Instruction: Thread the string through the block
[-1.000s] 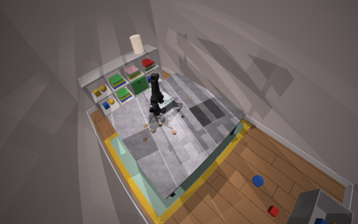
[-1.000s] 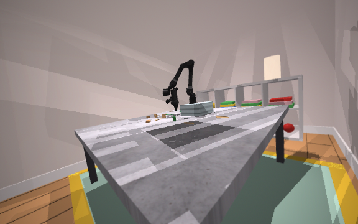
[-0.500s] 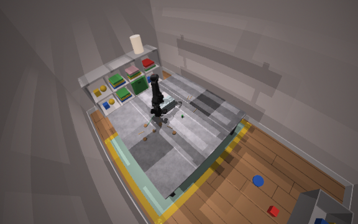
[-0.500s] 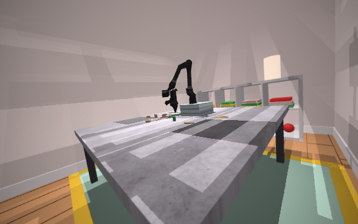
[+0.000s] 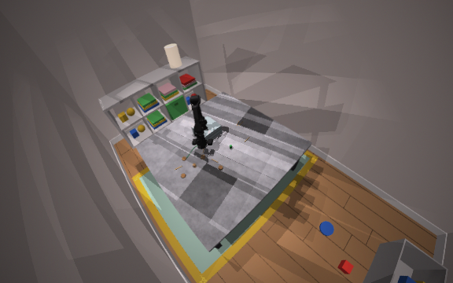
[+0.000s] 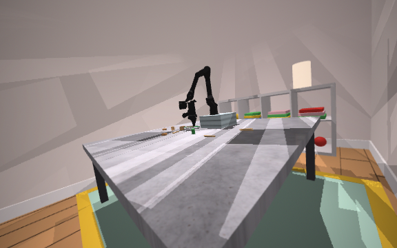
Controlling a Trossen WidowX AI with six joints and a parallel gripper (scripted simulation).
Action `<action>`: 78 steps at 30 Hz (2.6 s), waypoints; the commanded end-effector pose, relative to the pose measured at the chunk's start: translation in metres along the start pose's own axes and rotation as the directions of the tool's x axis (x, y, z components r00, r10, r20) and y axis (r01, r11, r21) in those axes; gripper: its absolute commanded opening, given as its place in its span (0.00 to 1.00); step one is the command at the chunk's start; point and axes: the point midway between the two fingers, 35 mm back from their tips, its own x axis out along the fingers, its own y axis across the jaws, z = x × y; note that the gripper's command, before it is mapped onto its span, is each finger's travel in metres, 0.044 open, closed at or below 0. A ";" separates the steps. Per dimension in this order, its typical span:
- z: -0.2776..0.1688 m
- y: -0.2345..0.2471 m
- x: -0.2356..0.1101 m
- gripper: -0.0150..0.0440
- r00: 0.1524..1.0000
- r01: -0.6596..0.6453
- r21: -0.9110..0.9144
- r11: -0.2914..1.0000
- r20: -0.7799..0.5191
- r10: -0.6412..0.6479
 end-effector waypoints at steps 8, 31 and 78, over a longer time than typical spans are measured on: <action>0.002 0.006 0.005 0.25 1.000 -0.004 0.004 1.000 -0.004 0.004; 0.024 0.007 0.006 0.25 1.000 -0.004 0.004 1.000 -0.004 0.004; 0.082 0.006 0.005 0.25 1.000 -0.004 0.004 1.000 -0.001 0.004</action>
